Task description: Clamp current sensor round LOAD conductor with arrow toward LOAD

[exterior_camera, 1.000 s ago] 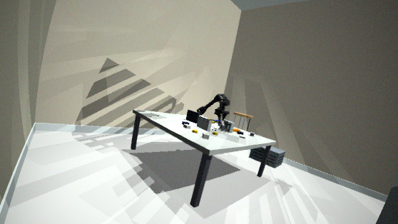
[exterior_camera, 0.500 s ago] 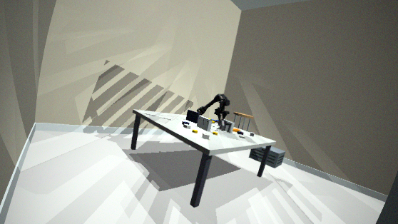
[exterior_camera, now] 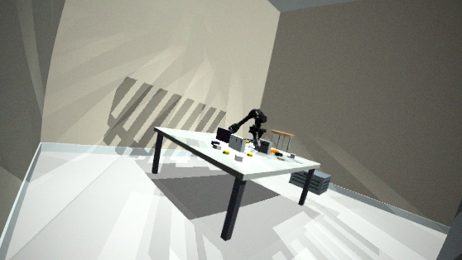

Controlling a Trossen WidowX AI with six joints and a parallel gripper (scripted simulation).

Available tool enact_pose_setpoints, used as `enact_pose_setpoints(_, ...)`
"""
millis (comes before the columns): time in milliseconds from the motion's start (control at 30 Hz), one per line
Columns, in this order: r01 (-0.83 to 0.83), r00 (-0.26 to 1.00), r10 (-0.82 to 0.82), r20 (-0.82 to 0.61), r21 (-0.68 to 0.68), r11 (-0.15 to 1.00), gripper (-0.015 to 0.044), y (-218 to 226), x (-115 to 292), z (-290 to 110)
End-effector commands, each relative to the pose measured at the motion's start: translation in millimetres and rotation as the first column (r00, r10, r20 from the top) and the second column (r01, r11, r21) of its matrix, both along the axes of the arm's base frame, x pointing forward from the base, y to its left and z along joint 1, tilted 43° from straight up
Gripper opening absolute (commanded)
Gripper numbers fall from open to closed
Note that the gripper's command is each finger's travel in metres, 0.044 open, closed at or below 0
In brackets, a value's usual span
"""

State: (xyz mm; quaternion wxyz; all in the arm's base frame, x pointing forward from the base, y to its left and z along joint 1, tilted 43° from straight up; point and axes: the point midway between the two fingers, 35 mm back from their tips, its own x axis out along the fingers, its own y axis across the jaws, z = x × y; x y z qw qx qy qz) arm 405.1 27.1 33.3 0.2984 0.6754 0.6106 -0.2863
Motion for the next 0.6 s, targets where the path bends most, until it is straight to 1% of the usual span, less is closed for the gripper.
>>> enact_pose_setpoints(0, 0.001, 1.000, -0.001, 0.004, -0.001, 1.000, 0.0000, -1.4, 0.6, 0.9)
enact_pose_setpoints(300, -0.005, 1.000, 0.005, -0.003, -0.001, 1.000, 0.0000, -1.4, 1.5, 0.7)
enact_pose_setpoints(567, -0.047, 0.997, 0.047, -0.056, 0.000, 0.999, 0.0000, -1.0, 7.3, -0.6)
